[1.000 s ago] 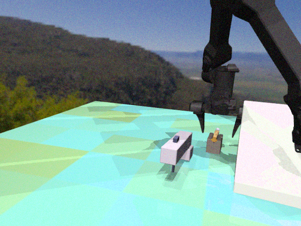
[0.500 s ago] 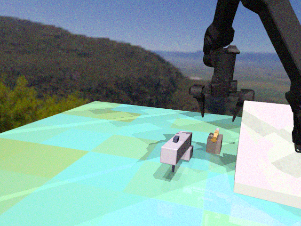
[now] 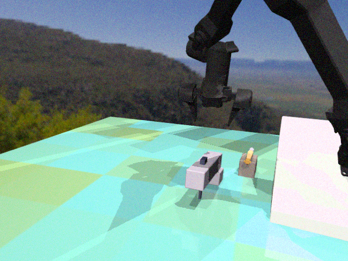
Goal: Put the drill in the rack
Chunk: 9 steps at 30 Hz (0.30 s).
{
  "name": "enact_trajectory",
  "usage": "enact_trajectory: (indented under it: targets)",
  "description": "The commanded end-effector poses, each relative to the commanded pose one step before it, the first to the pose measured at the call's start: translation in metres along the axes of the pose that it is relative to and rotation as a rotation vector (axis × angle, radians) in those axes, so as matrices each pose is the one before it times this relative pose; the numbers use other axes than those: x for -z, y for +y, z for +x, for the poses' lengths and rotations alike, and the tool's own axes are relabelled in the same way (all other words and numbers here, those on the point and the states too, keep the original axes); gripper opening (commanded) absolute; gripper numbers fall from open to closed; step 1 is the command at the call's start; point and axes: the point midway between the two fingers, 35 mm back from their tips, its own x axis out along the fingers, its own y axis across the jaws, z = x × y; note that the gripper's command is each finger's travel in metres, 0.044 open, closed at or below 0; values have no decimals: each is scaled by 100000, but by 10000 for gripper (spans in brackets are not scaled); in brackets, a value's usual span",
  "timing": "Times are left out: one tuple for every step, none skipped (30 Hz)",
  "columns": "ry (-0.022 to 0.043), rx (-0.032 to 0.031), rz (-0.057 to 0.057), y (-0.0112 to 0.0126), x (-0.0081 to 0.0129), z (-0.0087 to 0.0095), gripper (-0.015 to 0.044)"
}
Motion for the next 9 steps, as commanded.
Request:
enact_trajectory:
  targets:
    - [6468, 4171, -4311, -3433, -1728, -1161, 440]
    - [1004, 903, -783, -743, -495, -333, 440]
    - [1163, 1161, -959, -906, -631, -410, 440]
    - [1193, 1344, -1054, -989, -725, -453, 440]
    - [1104, 1415, -1053, -985, -757, -456, 440]
    - [990, 1446, -1025, -955, -770, -449, 440]
    - [770, 1276, -866, -805, -676, -383, 440]
    - [569, 1051, -689, -641, -555, -308, 440]
    - [399, 804, -514, -478, -424, -231, 440]
